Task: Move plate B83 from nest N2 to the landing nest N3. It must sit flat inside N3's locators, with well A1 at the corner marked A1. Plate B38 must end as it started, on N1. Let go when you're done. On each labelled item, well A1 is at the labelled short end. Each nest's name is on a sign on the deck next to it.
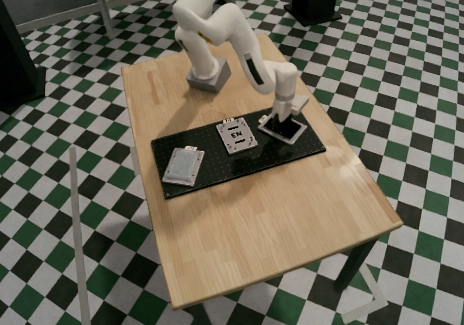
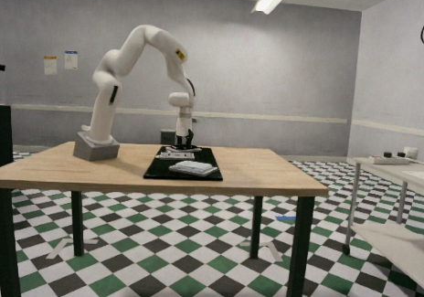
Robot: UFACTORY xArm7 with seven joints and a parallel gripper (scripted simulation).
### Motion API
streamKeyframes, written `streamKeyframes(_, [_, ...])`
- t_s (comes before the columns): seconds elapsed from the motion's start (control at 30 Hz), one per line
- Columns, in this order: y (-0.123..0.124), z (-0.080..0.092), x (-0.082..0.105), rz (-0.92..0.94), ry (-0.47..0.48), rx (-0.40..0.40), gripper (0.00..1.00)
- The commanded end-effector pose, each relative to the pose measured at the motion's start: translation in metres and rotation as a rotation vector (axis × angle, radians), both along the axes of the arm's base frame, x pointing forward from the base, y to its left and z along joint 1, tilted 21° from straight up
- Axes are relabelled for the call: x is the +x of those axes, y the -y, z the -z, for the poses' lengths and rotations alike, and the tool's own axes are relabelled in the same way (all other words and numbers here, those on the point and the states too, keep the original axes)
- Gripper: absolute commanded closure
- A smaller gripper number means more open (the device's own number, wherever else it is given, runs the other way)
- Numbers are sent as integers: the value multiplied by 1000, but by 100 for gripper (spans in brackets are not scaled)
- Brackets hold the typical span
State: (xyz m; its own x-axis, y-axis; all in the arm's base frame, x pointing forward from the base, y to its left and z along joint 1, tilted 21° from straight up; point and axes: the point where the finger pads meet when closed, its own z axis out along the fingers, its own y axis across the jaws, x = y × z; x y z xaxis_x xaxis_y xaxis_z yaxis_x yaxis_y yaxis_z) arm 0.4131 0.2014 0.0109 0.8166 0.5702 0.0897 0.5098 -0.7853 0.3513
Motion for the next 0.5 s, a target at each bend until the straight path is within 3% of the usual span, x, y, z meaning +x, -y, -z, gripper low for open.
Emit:
streamKeyframes(0.0, [-2,-1,1,-2,3,3,0])
streamKeyframes(0.1, [-2,-1,1,-2,3,3,0])
streamKeyframes(0.13, [-2,-2,1,-2,3,3,100])
streamKeyframes(0.47, [-2,-2,1,-2,3,3,100])
